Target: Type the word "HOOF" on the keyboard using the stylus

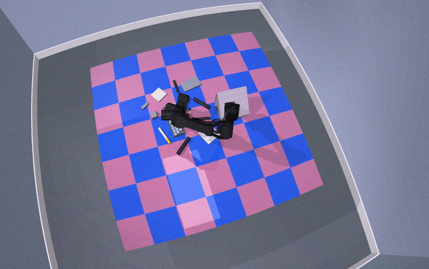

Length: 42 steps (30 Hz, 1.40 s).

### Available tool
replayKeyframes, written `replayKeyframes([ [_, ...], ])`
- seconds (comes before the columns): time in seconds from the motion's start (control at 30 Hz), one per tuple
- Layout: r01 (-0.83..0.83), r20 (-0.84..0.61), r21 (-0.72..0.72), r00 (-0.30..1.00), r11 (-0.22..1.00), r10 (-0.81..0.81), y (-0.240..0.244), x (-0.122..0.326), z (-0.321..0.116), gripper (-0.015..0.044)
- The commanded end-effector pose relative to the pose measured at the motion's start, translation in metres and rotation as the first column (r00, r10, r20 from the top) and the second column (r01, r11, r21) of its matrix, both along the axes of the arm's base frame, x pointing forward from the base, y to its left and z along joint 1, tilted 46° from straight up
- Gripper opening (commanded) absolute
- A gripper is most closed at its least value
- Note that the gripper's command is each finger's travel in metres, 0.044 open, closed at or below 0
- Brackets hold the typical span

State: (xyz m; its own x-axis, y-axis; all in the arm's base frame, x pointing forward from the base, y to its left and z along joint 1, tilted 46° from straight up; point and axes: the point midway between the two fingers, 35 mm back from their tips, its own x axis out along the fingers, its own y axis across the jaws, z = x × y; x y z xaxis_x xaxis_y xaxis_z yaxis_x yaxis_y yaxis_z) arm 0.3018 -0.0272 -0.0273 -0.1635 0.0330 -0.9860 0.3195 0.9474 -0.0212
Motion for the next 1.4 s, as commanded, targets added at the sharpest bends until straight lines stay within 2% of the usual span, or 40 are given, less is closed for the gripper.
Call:
replayKeyframes([
  [0.0, -0.198, 0.031, -0.009, 0.980, 0.980, 0.198, 0.005, 0.010, 0.011, 0.0000],
  [0.33, -0.575, 0.061, -0.032, 0.815, 0.817, 0.576, 0.019, 0.023, 0.032, 0.0000],
  [0.73, -0.892, 0.050, -0.069, 0.445, 0.447, 0.894, 0.036, 0.036, 0.058, 0.0000],
  [1.07, -0.995, 0.006, -0.085, 0.055, 0.055, 0.998, 0.051, 0.044, 0.081, 0.0000],
  [1.37, -0.950, -0.051, -0.071, -0.301, -0.304, 0.952, 0.066, 0.050, 0.103, 0.0000],
])
